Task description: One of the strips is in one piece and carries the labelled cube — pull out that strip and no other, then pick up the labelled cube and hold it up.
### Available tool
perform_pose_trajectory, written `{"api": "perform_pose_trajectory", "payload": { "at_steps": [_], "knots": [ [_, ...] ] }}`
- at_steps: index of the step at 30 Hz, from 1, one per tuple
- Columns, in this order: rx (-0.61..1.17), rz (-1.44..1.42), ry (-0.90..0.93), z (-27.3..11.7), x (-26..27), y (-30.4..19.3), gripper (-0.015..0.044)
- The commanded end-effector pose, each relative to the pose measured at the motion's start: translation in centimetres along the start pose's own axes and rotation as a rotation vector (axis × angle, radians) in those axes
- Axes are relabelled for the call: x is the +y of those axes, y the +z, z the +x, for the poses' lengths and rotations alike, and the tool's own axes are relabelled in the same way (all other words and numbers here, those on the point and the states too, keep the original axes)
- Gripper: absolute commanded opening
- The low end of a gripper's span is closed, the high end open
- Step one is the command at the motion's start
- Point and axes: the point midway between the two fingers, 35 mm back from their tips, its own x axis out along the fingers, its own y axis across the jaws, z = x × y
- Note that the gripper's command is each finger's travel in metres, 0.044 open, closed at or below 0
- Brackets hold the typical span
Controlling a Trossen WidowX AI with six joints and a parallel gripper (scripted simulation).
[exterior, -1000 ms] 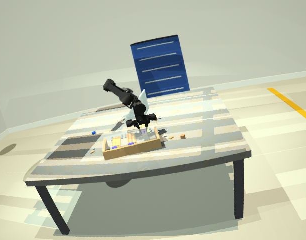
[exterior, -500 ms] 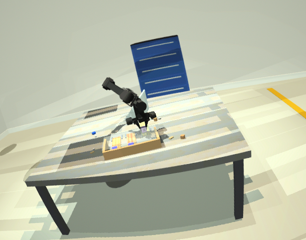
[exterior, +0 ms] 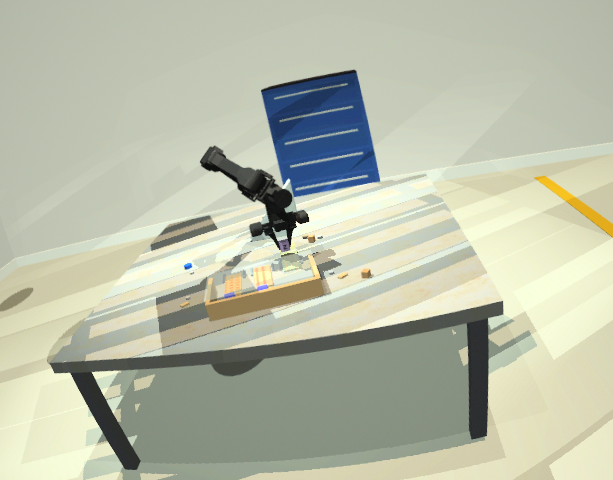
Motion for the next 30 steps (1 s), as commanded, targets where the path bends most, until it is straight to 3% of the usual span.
{"api": "perform_pose_trajectory", "payload": {
  "at_steps": [1, 17, 23, 30],
  "knots": [
    [-0.008, 0.009, 0.005, -0.5, 0.0, -0.8, 0.0],
    [-0.006, 0.007, 0.006, -0.5, 0.4, -5.4, 0.0],
    [-0.006, 0.007, 0.008, -3.9, 0.4, -5.4, 0.0],
    [-0.006, 0.007, 0.008, -4.0, 0.4, -5.4, 0.0]
  ]
}}
